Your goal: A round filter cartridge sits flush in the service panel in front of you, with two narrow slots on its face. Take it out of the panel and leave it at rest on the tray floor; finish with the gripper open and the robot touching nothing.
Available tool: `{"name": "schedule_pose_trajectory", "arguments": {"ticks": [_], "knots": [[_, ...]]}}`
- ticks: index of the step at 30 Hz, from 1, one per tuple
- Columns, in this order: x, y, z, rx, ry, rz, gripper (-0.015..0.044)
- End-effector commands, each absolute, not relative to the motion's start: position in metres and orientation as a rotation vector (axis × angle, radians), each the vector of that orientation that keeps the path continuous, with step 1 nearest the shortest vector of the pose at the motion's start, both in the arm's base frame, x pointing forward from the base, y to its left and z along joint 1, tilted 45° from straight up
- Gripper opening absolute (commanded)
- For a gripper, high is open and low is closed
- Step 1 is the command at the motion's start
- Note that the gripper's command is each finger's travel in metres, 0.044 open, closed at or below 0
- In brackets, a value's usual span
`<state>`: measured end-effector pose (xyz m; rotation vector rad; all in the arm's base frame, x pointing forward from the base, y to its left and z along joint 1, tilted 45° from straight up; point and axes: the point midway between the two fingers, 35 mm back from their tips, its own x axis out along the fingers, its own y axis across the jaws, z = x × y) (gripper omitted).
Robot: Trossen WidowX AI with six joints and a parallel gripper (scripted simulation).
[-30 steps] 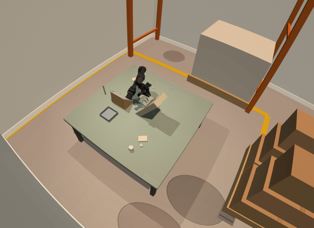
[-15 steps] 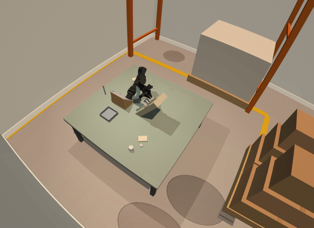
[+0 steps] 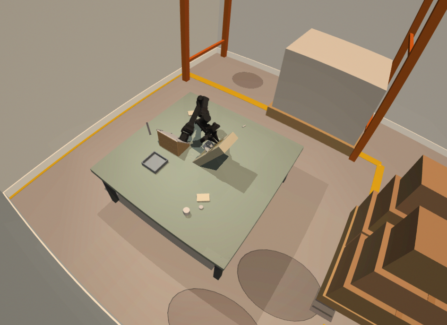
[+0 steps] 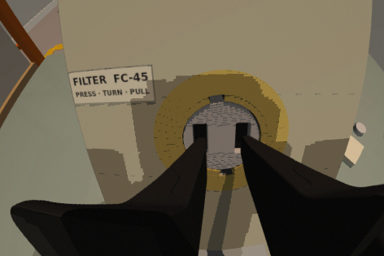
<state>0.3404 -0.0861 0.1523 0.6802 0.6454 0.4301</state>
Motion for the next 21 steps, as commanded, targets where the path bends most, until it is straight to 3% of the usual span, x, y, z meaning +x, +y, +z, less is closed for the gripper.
{"name": "schedule_pose_trajectory", "arguments": {"ticks": [1,21], "knots": [[0.3425,-0.0828,0.1492,0.686,0.649,0.427,0.0092],[0.3427,-0.0835,0.1485,0.686,0.649,0.427,0.0092]]}}
